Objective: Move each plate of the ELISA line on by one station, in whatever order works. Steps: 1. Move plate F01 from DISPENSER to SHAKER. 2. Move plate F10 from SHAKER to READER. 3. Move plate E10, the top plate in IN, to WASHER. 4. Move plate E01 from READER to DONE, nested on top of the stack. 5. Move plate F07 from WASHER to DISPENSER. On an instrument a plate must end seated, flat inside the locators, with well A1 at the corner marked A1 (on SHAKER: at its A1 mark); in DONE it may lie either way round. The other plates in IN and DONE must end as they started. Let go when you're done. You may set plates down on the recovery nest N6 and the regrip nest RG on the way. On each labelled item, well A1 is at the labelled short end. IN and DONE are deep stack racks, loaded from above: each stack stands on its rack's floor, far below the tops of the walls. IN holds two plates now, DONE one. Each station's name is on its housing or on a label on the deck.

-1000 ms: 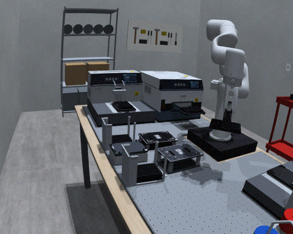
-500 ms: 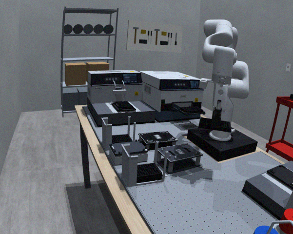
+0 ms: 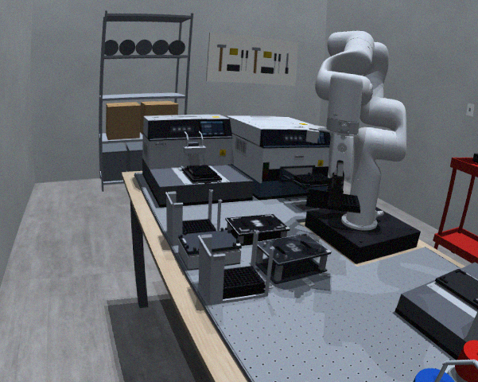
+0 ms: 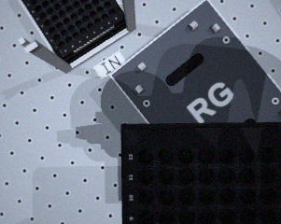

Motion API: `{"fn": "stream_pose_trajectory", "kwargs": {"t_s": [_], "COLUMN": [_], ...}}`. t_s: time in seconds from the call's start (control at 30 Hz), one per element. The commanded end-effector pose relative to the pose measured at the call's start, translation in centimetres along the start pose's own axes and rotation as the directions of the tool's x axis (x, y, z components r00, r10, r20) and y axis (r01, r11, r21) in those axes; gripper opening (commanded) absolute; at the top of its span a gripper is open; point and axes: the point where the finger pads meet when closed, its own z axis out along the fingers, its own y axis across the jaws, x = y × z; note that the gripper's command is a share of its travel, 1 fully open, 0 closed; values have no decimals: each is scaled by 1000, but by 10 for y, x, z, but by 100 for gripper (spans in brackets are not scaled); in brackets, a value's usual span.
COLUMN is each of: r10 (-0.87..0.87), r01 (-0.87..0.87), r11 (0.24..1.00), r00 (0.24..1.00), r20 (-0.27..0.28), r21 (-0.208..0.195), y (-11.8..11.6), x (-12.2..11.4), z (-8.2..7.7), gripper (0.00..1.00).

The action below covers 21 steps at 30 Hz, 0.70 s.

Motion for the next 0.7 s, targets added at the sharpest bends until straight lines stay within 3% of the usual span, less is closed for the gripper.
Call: {"fn": "stream_pose_trajectory", "kwargs": {"t_s": [0.0,0.67], "r10": [-25,-132], "r01": [25,132], "r11": [1000,991], "r00": [1000,991], "r20": [-1,-1], "r21": [4,3], "y": [-1,2], "x": [12,68], "z": [-1,-1], "gripper": [0,0]}}
